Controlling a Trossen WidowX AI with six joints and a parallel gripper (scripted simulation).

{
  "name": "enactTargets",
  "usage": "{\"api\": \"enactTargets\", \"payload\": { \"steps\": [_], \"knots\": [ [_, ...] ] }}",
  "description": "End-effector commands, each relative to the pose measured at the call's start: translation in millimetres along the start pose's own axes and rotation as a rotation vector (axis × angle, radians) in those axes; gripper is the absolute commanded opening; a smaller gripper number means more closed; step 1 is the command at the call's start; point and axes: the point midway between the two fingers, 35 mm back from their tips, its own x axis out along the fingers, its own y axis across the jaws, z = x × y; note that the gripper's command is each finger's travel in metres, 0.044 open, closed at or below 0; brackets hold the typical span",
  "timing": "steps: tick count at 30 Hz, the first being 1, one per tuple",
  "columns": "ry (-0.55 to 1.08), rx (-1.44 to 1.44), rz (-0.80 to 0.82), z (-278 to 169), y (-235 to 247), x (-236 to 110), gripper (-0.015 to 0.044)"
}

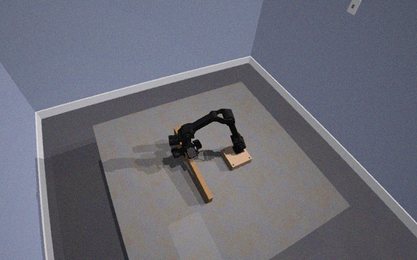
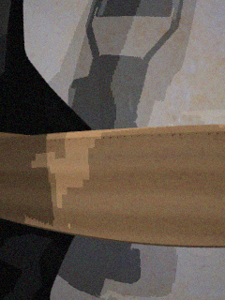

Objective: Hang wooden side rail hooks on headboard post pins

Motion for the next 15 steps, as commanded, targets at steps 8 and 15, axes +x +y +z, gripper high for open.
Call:
{"api": "enactTargets", "payload": {
  "steps": [8, 15],
  "knots": [
    [0.003, -0.002, -0.007, -1.1, -2.0, -0.3, 0.0],
    [0.003, -0.002, -0.007, -1.1, -2.0, 0.9, 0.0]
  ]
}}
